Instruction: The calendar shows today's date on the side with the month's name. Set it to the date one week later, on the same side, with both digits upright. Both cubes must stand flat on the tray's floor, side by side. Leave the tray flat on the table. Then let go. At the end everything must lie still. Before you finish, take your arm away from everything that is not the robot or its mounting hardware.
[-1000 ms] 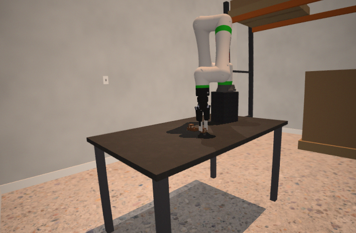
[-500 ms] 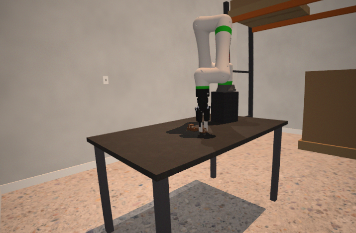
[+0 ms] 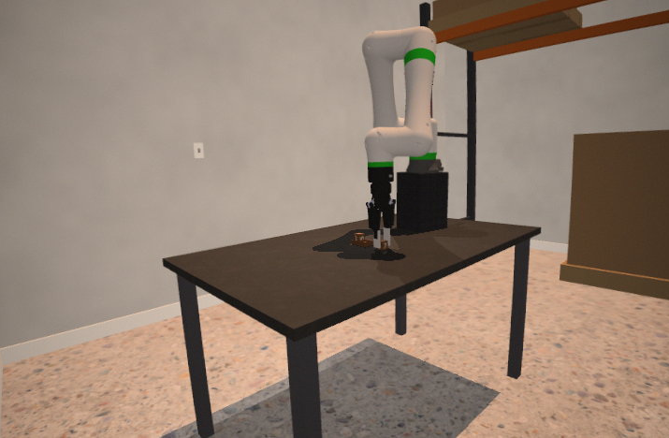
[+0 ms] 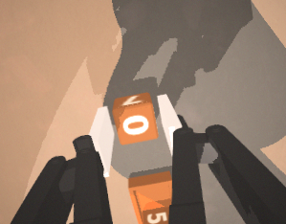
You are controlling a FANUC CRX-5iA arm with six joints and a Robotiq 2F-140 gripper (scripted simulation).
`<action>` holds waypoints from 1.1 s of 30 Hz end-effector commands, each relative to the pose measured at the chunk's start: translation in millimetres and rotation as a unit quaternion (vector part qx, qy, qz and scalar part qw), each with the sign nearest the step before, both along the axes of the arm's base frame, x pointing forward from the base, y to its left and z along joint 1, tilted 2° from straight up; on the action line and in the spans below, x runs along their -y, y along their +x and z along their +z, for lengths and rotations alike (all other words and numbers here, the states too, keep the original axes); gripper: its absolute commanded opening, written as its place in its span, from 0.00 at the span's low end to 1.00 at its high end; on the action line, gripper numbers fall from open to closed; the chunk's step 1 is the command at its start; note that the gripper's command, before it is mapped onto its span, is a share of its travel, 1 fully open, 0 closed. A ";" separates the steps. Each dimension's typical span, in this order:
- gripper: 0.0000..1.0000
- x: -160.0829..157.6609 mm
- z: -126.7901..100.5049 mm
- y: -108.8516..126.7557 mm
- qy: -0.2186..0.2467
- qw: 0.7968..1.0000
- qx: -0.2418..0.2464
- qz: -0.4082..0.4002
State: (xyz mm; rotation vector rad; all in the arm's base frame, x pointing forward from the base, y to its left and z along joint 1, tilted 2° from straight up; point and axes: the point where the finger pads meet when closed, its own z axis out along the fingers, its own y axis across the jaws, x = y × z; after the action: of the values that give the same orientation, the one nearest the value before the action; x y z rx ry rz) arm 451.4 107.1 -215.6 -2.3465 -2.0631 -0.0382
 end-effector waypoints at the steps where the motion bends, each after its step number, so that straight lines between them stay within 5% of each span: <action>1: 0.29 0.0 0.1 0.2 0.000 1.000 0.000 0.000; 14: 0.29 0.0 0.1 0.2 0.000 1.000 0.000 0.000; 15: 0.17 0.0 0.1 0.2 0.000 1.000 0.000 0.000; 33: 0.17 0.0 0.1 0.2 0.000 1.000 0.000 0.000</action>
State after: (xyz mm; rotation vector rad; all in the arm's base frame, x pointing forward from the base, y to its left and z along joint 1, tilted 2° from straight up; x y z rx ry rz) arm 451.4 107.1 -215.5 -2.3465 -2.0632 -0.0383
